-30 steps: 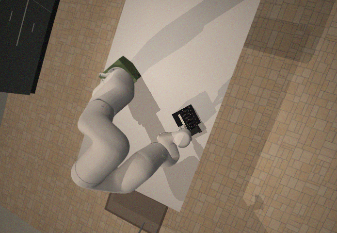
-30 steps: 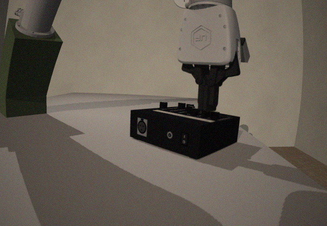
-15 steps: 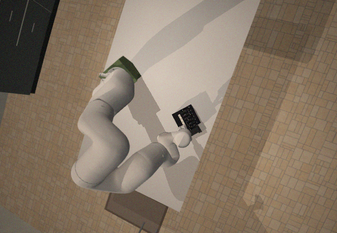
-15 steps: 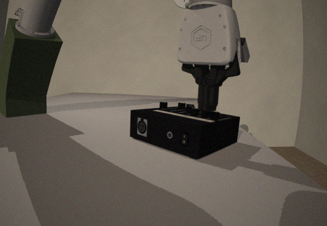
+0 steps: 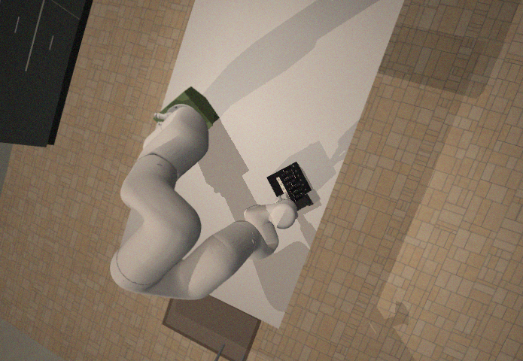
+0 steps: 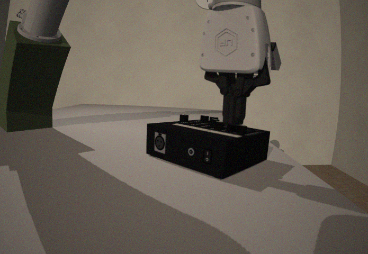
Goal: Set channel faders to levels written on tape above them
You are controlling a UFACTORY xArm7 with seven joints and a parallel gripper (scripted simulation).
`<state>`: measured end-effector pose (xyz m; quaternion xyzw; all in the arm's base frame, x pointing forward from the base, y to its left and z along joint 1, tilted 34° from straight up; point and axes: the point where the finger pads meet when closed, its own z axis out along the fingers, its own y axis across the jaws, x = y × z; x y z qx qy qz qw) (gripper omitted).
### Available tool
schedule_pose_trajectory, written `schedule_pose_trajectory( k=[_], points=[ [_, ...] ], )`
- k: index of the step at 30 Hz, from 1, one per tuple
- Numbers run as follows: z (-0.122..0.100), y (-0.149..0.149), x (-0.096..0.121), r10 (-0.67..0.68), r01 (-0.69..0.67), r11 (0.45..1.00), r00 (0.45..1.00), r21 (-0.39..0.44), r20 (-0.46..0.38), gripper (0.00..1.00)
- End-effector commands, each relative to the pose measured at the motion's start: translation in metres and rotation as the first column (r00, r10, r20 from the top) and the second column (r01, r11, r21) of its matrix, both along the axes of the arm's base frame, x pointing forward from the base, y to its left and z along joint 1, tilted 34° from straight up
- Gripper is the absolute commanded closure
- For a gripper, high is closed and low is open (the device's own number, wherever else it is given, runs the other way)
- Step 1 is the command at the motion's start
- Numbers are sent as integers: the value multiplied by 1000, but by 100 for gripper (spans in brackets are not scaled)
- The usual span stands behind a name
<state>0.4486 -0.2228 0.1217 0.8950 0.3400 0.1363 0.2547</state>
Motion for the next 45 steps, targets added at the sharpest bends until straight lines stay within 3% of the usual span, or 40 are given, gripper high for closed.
schedule_pose_trajectory(
  k=[1, 45],
  points=[
    [1, 0, 1, 1, -1, 1000, 1000, -1, 2, 100],
    [-9, -4, 6, 1, -1, 1000, 1000, -1, 2, 100]
  ],
)
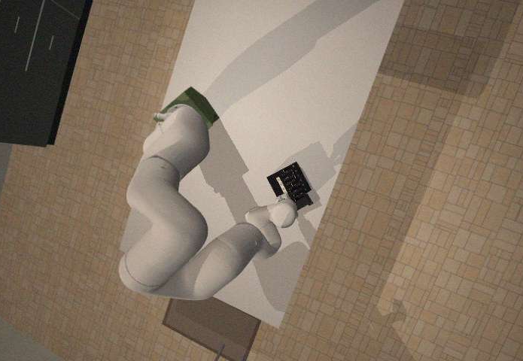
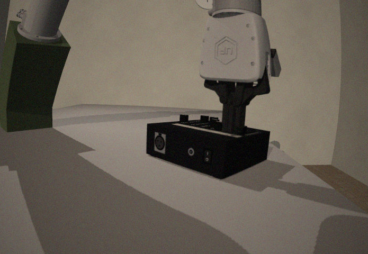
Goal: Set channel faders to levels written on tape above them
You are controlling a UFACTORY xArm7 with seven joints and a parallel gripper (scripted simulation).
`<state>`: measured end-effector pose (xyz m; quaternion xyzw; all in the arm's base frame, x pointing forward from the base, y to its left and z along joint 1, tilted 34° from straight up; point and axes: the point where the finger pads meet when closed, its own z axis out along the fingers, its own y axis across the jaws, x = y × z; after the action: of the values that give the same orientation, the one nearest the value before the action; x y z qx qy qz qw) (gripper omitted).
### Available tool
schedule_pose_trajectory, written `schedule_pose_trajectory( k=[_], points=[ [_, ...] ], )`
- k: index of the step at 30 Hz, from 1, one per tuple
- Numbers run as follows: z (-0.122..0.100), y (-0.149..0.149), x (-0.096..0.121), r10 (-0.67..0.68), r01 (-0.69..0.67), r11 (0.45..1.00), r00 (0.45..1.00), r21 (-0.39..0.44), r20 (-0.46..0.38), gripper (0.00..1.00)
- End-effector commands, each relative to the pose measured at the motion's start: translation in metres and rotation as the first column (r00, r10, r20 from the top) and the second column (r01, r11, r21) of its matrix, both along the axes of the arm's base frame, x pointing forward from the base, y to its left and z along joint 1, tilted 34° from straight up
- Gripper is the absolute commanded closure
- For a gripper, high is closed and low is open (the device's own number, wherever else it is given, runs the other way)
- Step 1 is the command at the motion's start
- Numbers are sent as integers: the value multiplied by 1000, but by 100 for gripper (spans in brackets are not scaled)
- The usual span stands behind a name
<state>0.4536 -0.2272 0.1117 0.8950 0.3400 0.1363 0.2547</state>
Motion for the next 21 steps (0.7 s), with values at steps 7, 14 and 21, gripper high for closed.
schedule_pose_trajectory(
  k=[7, 14, 21],
  points=[
    [1, 0, 1, 1, -1, 1000, 1000, -1, 2, 100],
    [1, 1, 2, 1, -1, 1000, 1000, -1, 2, 100],
    [1, 2, 3, 1, -1, 1000, 1000, -1, 2, 100]
  ],
)
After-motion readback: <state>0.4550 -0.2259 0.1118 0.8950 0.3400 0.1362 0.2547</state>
